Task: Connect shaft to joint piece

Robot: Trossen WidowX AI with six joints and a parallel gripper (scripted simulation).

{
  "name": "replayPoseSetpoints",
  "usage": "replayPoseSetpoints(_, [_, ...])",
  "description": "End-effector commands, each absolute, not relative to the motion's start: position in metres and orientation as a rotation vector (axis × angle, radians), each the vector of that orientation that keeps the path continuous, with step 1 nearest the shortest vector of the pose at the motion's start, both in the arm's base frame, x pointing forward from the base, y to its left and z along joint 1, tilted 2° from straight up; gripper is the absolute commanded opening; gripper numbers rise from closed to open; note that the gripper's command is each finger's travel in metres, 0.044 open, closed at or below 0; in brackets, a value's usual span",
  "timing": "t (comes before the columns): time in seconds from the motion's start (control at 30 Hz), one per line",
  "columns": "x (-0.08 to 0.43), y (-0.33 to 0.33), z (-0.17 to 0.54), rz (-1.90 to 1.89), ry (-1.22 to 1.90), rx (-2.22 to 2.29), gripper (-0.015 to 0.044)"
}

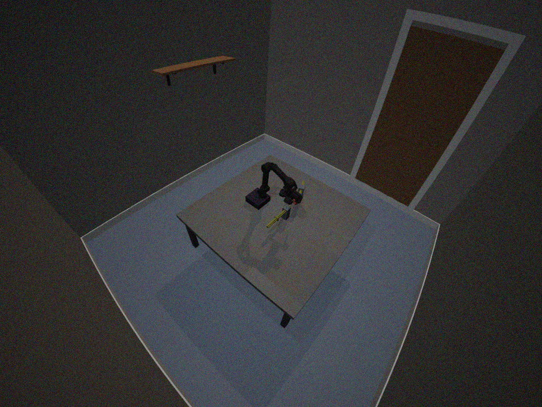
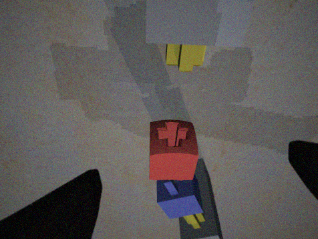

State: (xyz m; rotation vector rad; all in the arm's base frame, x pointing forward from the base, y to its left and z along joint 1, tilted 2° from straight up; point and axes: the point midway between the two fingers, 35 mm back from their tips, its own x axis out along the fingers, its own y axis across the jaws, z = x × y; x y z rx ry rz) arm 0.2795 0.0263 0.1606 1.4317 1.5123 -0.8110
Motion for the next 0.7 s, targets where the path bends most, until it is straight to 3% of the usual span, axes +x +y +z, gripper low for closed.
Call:
replayPoseSetpoints(0.0, [0.278, 0.019, 0.158, -0.881, 1.487, 1.578, 0.044])
replayPoseSetpoints(0.43, [0.277, 0.015, 0.156, -0.902, 1.477, 1.621, 0.044])
replayPoseSetpoints(0.67, [0.284, -0.012, 0.156, -0.764, 1.455, 1.434, 0.044])
